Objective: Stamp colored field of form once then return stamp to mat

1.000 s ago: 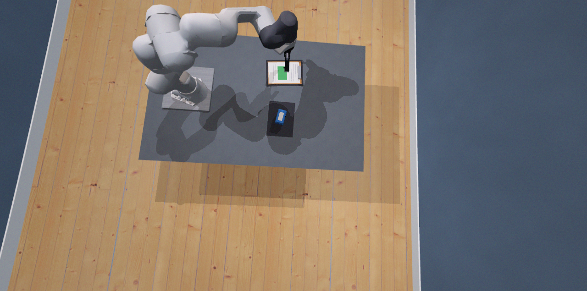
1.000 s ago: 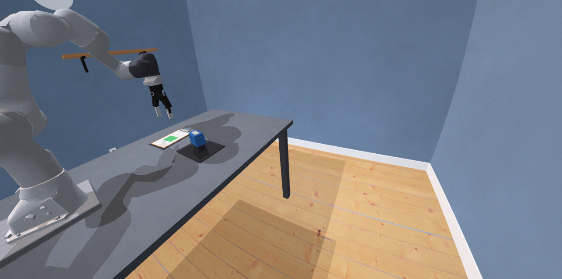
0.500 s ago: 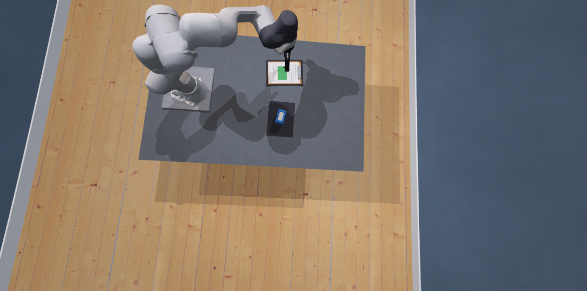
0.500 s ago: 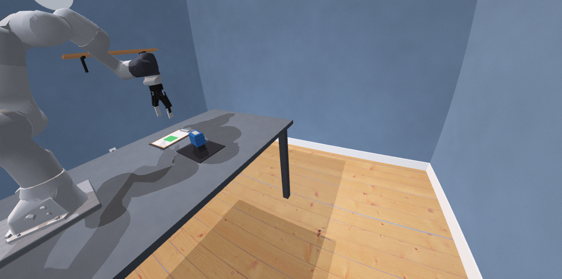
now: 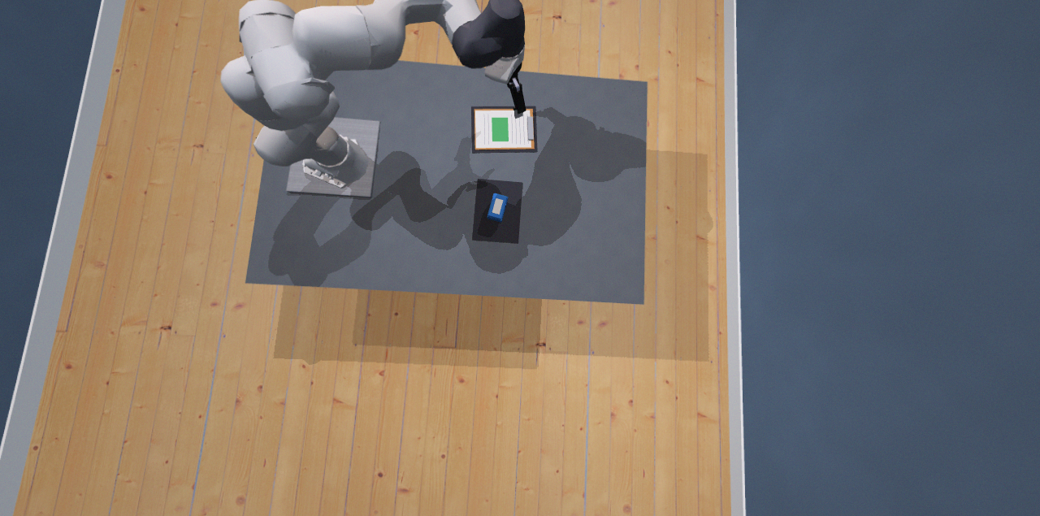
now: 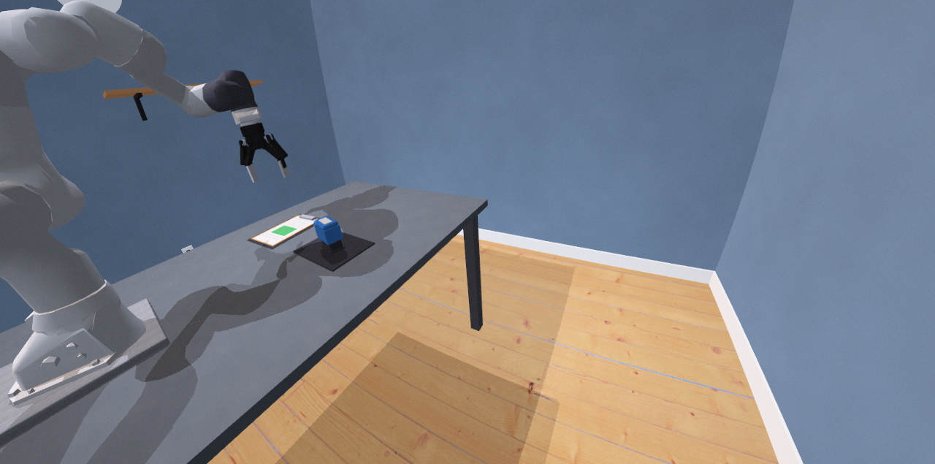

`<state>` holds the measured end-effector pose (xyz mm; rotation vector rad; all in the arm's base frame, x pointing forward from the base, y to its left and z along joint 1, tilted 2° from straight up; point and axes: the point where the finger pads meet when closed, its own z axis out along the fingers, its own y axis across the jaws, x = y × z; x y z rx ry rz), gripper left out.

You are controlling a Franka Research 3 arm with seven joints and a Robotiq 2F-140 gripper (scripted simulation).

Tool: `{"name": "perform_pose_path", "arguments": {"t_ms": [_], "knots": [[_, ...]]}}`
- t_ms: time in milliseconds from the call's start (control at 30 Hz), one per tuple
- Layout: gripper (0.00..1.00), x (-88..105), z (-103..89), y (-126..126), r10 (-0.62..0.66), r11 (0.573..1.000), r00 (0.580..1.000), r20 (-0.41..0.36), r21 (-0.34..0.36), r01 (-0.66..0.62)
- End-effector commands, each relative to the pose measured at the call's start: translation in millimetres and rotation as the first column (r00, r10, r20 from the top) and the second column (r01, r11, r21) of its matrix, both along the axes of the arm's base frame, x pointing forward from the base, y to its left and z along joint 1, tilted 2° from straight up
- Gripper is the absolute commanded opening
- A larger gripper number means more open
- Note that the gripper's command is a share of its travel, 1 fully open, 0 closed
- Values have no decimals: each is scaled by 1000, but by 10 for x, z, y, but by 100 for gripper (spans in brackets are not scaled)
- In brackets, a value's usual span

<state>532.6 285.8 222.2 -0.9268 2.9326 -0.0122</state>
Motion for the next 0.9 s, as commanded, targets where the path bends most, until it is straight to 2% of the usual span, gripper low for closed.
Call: {"name": "perform_pose_path", "arguments": {"t_ms": [0, 67, 100, 333, 400, 433, 533, 667, 867], "knots": [[100, -37, 5, -45, 275, 961, 961, -9, 0, -275], [100, -37, 5, -45, 326, 945, 945, -10, -4, -326], [55, -37, 5, -45, 351, 936, 936, -11, -6, -351], [55, -24, -17, -159, 516, 856, 856, -21, -9, -517], [55, -24, -17, -159, 516, 856, 856, -21, -9, -517], [55, -19, -25, -203, 570, 821, 821, -25, -9, -571], [55, 3, -60, -387, 627, 778, 778, -28, -8, -628], [55, 49, -137, -789, 687, 726, 726, -34, -5, -687], [55, 160, -318, -1738, 733, 679, 679, -42, 0, -734]]}}
